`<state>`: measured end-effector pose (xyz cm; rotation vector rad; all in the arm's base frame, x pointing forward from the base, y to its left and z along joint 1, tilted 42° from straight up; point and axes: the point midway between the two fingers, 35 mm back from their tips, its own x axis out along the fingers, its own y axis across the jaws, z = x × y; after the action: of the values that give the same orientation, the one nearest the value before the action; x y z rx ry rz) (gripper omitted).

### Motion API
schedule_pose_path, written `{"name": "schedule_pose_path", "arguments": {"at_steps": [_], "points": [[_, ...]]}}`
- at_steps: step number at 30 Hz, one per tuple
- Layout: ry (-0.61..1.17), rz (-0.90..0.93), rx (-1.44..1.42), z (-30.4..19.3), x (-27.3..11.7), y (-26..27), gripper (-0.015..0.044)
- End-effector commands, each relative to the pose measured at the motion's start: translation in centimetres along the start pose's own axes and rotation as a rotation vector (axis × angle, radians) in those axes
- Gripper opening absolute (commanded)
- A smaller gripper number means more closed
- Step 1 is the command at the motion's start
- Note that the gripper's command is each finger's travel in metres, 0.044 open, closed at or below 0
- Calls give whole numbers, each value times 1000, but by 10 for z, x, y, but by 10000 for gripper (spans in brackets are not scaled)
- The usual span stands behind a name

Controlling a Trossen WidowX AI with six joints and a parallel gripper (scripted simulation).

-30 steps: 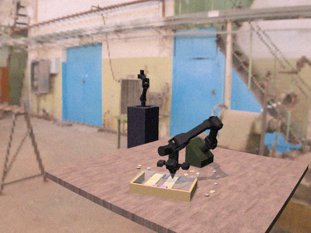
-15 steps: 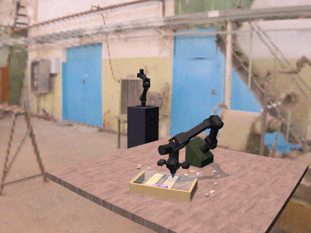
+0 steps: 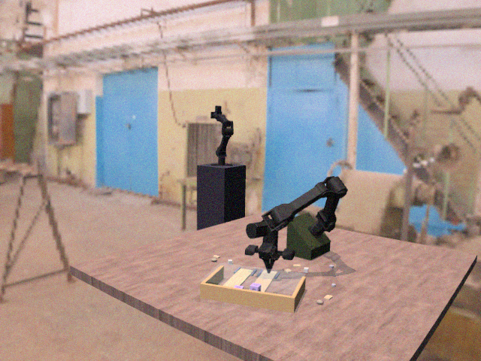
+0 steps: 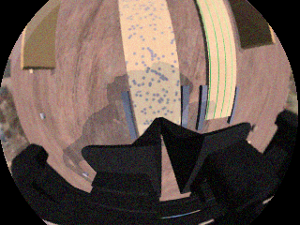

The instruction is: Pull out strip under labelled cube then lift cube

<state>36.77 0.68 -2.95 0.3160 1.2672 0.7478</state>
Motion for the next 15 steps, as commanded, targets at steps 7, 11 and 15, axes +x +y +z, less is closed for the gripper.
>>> {"name": "schedule_pose_path", "arguments": {"at_steps": [7, 11, 15], "points": [[20, 4, 3, -22, 4, 3, 0], [20, 4, 3, -28, 4, 3, 0], [21, 4, 3, -34, 4, 3, 0]]}}
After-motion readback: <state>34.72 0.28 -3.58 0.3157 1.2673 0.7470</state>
